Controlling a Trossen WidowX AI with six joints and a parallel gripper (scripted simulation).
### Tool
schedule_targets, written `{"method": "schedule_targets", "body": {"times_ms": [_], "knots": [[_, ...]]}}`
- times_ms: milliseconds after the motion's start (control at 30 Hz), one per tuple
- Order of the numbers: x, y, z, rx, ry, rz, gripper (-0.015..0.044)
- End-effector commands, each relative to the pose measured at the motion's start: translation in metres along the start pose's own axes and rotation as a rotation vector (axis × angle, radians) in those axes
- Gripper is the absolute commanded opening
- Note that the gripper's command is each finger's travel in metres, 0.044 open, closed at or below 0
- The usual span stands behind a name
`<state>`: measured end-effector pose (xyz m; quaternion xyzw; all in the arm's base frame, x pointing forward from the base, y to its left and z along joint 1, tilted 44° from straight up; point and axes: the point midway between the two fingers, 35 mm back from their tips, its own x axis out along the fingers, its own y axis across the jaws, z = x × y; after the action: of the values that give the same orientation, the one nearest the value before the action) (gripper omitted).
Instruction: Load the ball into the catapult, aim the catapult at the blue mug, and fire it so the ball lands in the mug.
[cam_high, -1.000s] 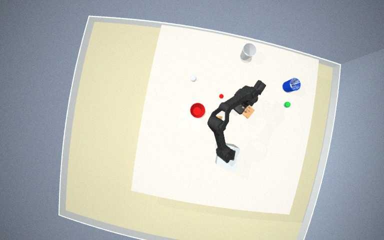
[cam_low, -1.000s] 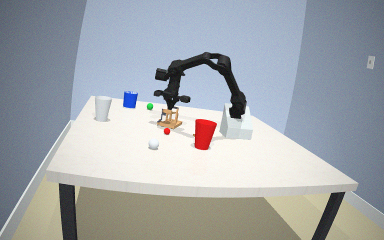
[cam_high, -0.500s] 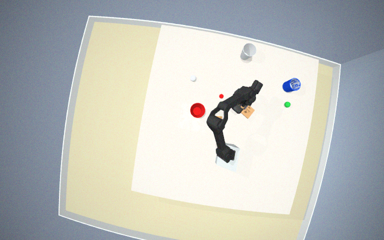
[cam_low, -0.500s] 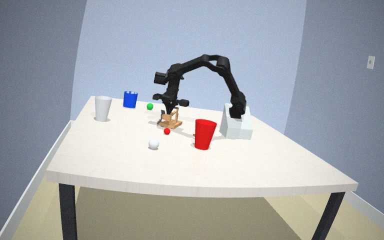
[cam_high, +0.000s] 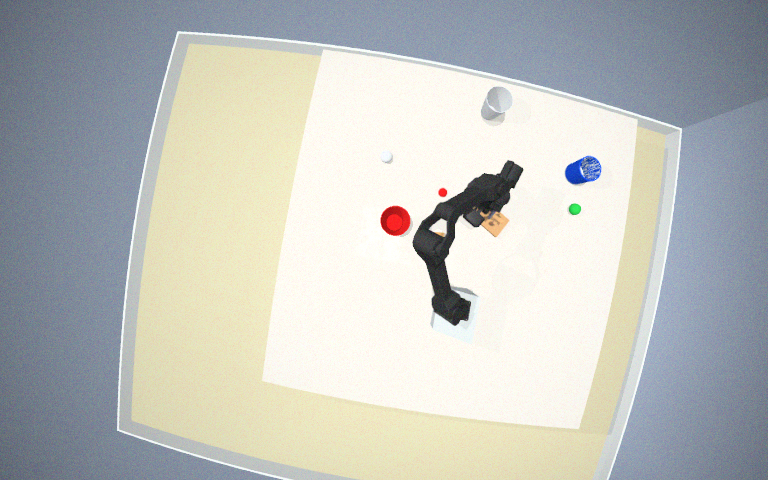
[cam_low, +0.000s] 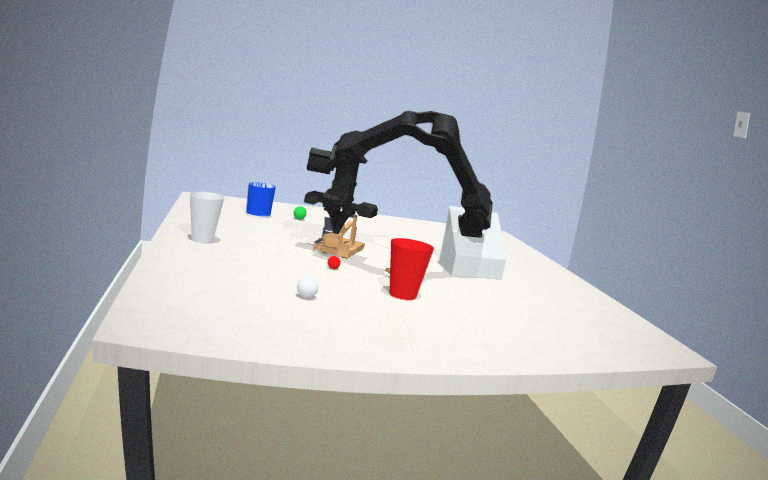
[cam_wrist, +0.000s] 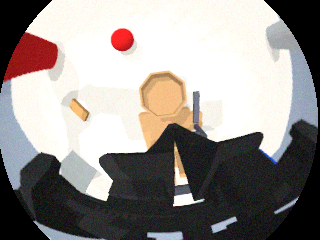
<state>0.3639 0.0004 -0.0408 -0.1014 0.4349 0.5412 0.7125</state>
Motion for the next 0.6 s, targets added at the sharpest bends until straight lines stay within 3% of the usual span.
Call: {"method": "schedule_targets", "body": {"times_ms": [0,33,233,300,433,567], "knots": [[-0.001,0.000,0.000,-0.002,0.000,0.000,0.0000],[-0.001,0.000,0.000,-0.002,0.000,0.000,0.0000],[-0.042,0.005,0.031,-0.005,-0.008,0.014,0.0157],[-0.023,0.005,0.017,0.012,0.002,0.025,0.0210],[-0.026,0.004,0.017,0.011,0.002,0.024,0.0315],[-0.079,-0.002,0.020,0.003,0.002,0.012,0.0420]]}}
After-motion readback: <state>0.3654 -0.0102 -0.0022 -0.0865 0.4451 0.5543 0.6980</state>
